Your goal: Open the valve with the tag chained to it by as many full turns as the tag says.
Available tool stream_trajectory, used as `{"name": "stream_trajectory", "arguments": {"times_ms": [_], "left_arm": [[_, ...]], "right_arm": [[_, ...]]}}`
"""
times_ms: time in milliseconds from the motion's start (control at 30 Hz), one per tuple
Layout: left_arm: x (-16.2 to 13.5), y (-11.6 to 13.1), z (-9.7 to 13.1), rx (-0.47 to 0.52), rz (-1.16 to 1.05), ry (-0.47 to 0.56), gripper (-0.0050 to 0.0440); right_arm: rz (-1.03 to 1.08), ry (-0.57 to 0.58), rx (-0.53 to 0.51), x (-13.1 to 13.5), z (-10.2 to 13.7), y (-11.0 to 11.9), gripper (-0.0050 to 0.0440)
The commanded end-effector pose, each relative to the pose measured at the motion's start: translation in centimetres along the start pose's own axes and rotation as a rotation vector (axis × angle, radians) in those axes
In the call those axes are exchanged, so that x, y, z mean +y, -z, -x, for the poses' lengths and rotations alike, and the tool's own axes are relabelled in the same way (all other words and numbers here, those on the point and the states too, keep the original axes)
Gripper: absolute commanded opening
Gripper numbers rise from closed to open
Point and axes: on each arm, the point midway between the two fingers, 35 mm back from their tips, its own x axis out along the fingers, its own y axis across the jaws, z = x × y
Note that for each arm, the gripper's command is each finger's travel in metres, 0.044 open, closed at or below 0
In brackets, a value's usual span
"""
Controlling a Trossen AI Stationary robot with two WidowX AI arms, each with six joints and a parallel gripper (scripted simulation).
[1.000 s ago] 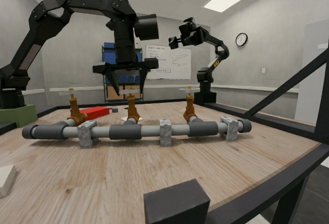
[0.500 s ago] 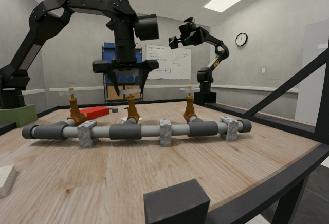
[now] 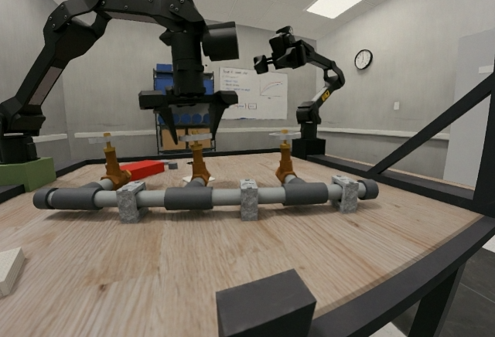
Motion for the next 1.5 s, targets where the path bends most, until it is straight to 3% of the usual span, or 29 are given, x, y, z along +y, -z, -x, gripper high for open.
{"name": "stream_trajectory", "arguments": {"times_ms": [0, 100, 300, 400, 500, 667, 700, 1467], "left_arm": [[-0.3, 0.2, 1.2, 0.012, 0.007, 0.025, 0.0390], [-0.4, 0.2, 0.8, 0.009, 0.005, 0.020, 0.0440], [-0.8, -0.2, 3.0, 0.025, 0.009, 0.071, 0.0440], [-1.2, -0.9, 5.4, 0.032, 0.007, 0.137, 0.0440], [-1.5, -1.4, 7.5, 0.032, -0.090, 0.196, 0.0440], [-1.8, -1.3, 8.6, 0.027, -0.243, 0.224, 0.0440], [-1.9, -1.1, 7.0, 0.011, -0.296, 0.192, 0.0440], [-1.4, -0.6, 6.4, -0.062, -1.345, 0.144, 0.0440]], "right_arm": [[0.012, -0.003, -0.029, 0.1, 0.4, -0.9, 0.0400], [0.012, -0.003, -0.029, 0.1, 0.4, -0.9, 0.0400], [0.016, -0.003, -0.040, 0.2, 0.7, -1.5, 0.0400], [0.006, 0.002, -0.028, 0.2, 0.5, -1.5, 0.0400], [-0.002, 0.009, -0.015, 0.4, 0.4, -2.0, 0.0400], [-0.012, 0.019, 0.001, 0.7, 0.2, -2.5, 0.0400], [-0.014, 0.022, 0.006, 0.8, 0.2, -2.7, 0.0400], [-0.026, 0.040, 0.025, 1.2, 0.1, -3.7, 0.0400]]}}
